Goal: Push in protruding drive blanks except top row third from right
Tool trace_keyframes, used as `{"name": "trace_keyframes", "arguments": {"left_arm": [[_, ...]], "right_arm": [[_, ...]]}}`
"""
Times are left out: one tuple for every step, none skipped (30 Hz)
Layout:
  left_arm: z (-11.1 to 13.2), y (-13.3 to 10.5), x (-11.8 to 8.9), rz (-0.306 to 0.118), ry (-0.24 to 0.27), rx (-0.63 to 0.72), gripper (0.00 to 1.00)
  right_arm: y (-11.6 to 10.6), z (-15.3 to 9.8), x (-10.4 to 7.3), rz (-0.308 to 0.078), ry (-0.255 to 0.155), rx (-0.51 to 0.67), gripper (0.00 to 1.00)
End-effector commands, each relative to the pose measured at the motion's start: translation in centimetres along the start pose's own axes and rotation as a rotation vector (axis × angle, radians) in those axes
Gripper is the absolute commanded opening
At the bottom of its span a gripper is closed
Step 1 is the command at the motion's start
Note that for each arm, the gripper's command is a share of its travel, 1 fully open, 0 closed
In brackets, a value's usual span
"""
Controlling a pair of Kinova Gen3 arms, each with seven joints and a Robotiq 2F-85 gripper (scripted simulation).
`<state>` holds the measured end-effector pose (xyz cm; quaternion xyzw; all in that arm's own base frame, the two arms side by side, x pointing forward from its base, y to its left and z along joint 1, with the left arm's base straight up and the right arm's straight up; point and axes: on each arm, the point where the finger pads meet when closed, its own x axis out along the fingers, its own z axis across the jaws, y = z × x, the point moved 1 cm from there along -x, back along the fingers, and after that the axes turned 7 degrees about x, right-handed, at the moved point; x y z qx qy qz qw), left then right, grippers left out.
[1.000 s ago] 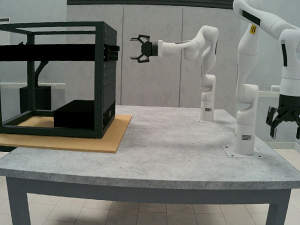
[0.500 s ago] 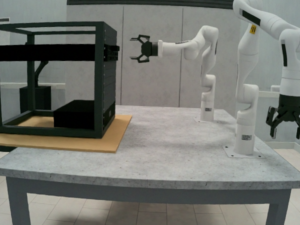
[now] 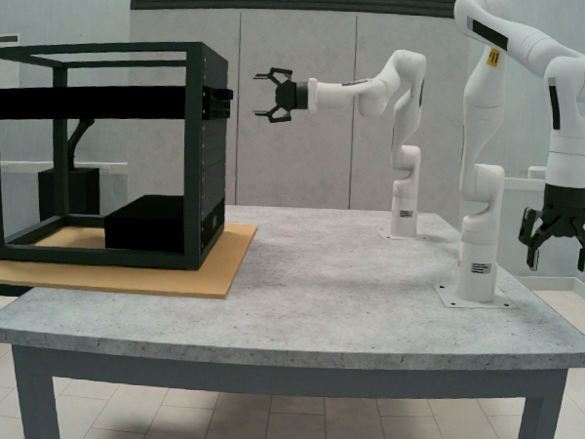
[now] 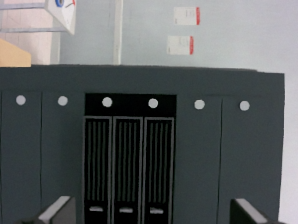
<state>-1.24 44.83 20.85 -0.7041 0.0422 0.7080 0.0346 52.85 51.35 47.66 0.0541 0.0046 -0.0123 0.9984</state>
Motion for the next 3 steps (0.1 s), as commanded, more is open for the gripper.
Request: {"name": "trace_keyframes", "arguments": {"left_arm": [[0.00,-0.16,-0.15,-0.011,0.005,-0.014,1.000],[0.00,-0.16,-0.15,-0.011,0.005,-0.014,1.000],[0.00,-0.16,-0.15,-0.011,0.005,-0.014,1.000]], "right_arm": [[-0.18,0.31,-0.07,-0.003,-0.006,0.006,1.000],[-0.18,0.31,-0.07,-0.003,-0.006,0.006,1.000],[-0.18,0.31,-0.07,-0.003,-0.006,0.006,1.000]]}}
